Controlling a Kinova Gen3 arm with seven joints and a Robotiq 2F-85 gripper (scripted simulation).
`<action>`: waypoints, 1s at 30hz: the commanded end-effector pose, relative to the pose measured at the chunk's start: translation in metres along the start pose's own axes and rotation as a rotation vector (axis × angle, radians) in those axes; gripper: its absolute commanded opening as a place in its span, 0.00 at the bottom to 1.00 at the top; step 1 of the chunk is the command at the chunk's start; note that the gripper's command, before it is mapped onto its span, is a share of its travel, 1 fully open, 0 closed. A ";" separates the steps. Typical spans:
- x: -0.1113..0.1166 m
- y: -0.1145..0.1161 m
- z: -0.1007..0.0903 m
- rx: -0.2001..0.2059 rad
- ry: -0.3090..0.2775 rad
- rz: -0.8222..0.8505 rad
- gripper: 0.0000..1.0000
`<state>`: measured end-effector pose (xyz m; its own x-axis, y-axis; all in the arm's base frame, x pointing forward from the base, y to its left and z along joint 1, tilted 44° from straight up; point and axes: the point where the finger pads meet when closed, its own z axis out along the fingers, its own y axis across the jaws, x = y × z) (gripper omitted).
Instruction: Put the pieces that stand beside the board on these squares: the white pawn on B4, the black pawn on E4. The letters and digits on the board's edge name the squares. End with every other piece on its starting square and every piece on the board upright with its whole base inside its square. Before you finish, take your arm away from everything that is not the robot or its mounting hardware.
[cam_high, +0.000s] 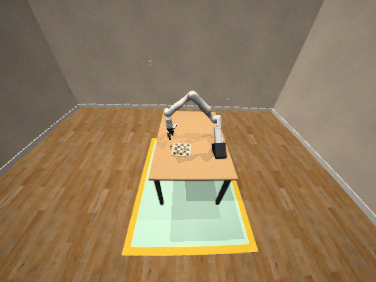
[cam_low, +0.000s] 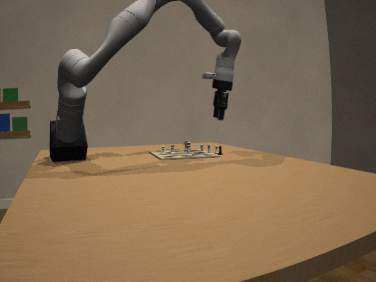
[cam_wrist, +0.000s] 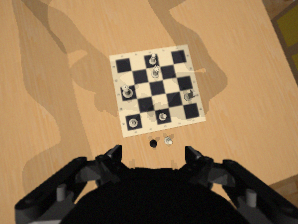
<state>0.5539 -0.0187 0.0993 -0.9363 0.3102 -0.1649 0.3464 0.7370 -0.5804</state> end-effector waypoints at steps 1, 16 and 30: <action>0.000 0.002 0.000 0.003 -0.001 -0.003 1.00; -0.001 0.023 -0.004 0.046 -0.051 -0.092 1.00; -0.001 0.038 -0.007 0.076 -0.087 -0.154 1.00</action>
<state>0.5666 0.0059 0.0861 -0.9757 0.1685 -0.1401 0.2190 0.7256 -0.6524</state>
